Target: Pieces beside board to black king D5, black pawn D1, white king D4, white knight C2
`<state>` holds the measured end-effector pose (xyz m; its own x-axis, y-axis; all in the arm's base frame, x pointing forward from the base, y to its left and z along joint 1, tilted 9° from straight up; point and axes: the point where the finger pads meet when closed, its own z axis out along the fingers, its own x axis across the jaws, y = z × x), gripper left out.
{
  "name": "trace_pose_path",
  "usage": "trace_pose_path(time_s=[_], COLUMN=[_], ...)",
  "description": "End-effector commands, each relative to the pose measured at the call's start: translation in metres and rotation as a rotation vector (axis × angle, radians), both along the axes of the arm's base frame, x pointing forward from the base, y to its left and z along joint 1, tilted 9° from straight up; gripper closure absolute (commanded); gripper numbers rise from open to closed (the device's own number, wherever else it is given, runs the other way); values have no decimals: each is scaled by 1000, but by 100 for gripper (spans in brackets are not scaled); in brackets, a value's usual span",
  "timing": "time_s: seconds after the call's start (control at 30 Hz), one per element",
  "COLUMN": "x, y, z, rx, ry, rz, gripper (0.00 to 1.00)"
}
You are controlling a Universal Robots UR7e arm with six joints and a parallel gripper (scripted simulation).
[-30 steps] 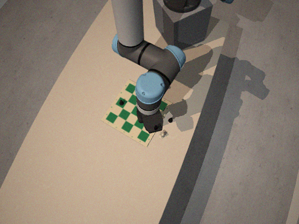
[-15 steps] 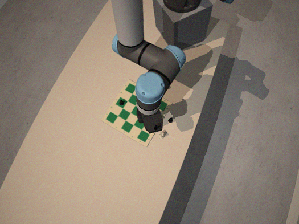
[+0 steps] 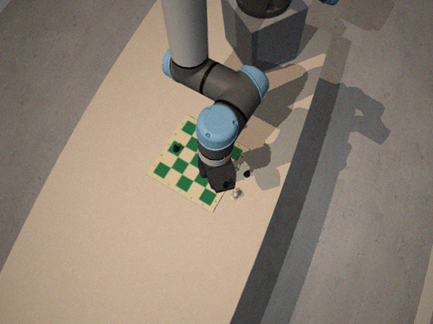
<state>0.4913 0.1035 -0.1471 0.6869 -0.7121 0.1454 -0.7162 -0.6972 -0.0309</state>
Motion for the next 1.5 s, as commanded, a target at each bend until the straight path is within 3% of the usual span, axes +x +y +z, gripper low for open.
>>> trace_pose_path(time_s=[0.0, 0.03, 0.1, 0.13, 0.73, 1.0, 1.47], x=[2, 2, 2, 2, -1, -4, -10], y=[-1, -1, -1, -1, 1, 3, 8], z=[0, 0, 0, 0, 8, 29, 84], rx=[0, 0, 0, 0, 1, 1, 0], ry=[-3, -3, -3, -3, -1, -1, -2], rz=[-1, -1, -1, -1, 0, 1, 1], gripper=[52, 37, 37, 21, 21, 21, 21])
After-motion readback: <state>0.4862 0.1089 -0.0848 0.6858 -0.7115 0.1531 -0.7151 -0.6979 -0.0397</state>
